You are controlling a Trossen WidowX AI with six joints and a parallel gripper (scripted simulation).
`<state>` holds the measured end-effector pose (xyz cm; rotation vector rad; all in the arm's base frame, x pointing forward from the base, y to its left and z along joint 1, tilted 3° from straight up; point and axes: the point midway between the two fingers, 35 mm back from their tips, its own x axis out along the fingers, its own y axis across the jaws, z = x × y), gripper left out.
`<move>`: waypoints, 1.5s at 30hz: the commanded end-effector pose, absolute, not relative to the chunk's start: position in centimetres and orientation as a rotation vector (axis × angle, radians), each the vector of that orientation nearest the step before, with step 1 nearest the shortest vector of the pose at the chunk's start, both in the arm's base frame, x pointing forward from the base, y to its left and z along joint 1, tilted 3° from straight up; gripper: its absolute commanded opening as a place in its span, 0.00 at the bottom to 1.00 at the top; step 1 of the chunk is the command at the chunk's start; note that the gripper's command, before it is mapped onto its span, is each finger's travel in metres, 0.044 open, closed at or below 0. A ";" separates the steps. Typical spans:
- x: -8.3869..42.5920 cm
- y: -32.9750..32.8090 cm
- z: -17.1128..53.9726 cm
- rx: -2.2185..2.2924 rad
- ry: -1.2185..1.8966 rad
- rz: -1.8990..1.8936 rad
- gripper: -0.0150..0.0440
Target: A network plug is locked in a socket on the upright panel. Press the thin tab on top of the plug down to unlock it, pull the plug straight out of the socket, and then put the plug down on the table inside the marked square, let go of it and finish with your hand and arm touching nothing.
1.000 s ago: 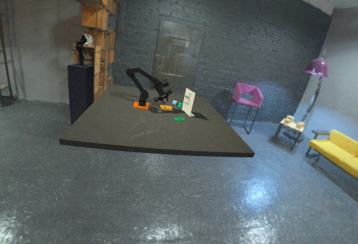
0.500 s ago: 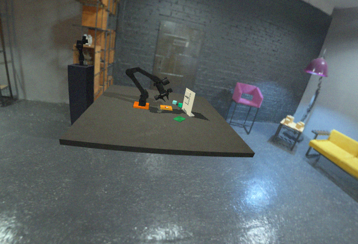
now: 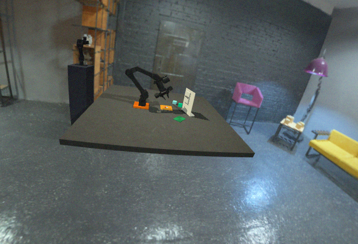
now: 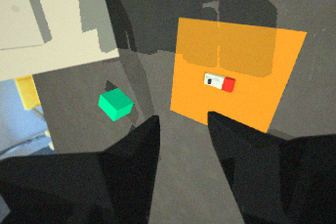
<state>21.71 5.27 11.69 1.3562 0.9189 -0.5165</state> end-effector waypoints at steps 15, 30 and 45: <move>21.3 5.1 14.3 1.356 0.918 -0.509 0.52; 21.5 5.0 17.4 1.351 0.917 -0.507 0.52; 21.4 4.8 21.5 1.353 0.918 -0.509 0.52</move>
